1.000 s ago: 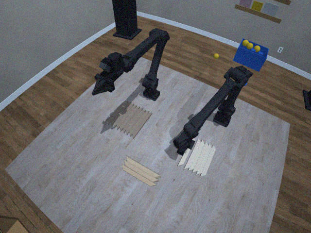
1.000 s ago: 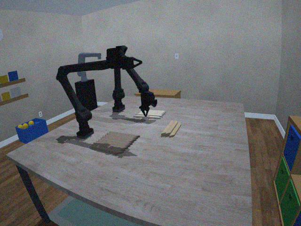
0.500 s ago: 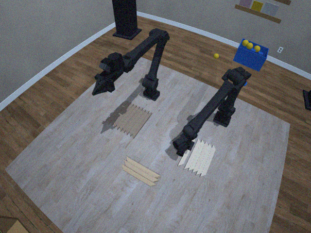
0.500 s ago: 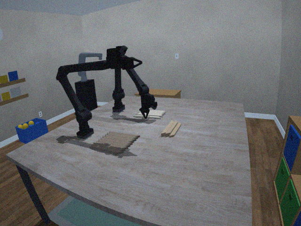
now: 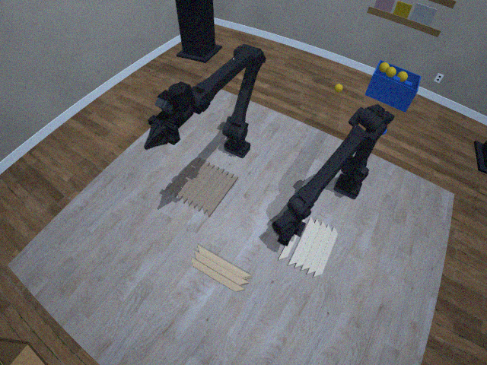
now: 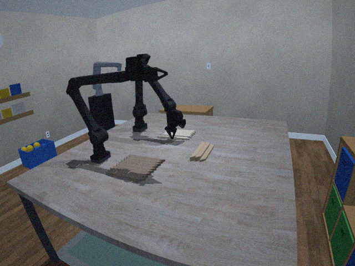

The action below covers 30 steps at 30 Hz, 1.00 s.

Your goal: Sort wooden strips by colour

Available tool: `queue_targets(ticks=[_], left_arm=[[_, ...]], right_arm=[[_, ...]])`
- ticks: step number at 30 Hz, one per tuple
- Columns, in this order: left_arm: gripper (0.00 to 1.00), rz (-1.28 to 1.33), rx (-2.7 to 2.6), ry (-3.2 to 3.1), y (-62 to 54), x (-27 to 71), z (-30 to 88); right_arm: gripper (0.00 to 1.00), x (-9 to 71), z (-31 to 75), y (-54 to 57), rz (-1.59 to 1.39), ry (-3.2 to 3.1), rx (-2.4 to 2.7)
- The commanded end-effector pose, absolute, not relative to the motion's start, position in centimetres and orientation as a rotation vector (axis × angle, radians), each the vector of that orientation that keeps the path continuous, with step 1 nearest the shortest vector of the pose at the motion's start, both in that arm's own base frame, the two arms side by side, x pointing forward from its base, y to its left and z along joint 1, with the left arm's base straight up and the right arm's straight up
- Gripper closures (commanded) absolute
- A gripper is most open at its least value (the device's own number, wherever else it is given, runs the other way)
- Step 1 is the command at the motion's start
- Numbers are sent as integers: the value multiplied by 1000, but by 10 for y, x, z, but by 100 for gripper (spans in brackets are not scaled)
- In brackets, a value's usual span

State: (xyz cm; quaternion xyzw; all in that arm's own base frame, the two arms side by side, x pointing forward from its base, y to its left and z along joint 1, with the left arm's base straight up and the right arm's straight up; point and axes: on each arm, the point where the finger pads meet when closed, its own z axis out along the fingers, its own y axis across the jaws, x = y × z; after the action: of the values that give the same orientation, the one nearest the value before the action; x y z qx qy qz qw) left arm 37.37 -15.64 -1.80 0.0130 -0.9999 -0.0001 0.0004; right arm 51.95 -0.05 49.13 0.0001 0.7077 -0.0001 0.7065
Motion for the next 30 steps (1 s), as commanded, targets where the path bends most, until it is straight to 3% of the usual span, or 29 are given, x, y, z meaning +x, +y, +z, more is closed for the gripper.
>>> queue_targets(ticks=[1, 30], left_arm=[[99, 22, 35, -3173, -149, 380, -10], [99, 9, 2, -3157, -141, 385, -14]], right_arm=[[99, 517, 523, -7, -16, 1517, 0], [99, 519, 532, -7, -16, 1511, -1]])
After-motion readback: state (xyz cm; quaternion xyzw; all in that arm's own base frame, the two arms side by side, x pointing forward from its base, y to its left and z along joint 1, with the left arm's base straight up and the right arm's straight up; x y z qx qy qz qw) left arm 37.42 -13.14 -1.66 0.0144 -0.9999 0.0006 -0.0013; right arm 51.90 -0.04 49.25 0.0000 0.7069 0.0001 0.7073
